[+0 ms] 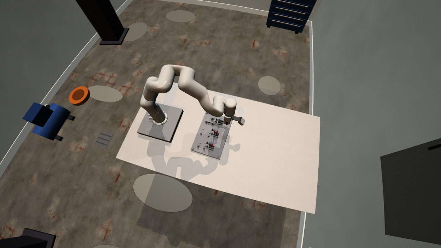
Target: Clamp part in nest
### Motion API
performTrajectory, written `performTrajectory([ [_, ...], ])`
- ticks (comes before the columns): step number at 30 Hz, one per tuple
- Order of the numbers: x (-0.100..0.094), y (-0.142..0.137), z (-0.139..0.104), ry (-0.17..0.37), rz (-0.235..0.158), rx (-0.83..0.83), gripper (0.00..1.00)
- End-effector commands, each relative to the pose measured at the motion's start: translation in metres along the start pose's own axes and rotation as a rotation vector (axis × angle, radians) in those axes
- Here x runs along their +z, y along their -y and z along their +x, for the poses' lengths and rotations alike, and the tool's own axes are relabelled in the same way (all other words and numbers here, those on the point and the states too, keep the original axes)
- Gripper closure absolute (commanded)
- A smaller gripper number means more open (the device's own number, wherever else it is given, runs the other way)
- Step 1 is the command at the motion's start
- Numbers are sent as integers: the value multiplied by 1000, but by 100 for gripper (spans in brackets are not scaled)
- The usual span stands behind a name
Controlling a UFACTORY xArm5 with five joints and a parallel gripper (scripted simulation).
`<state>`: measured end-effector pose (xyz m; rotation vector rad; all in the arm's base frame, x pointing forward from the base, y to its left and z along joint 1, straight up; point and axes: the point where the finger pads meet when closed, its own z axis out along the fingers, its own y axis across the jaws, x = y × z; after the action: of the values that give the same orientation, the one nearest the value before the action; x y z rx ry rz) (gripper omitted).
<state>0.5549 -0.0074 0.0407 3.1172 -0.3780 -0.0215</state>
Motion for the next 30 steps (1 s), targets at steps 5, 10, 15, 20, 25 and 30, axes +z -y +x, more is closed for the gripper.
performTrajectory([
  [5, 1, 1, 2, -5, 1, 0, 100],
  [10, 1, 1, 2, -5, 1, 0, 100],
  [15, 1, 1, 2, -5, 1, 0, 100],
  [20, 1, 1, 2, -5, 1, 0, 100],
  [25, 3, 1, 2, -5, 1, 0, 100],
  [30, 3, 1, 2, -5, 1, 0, 100],
])
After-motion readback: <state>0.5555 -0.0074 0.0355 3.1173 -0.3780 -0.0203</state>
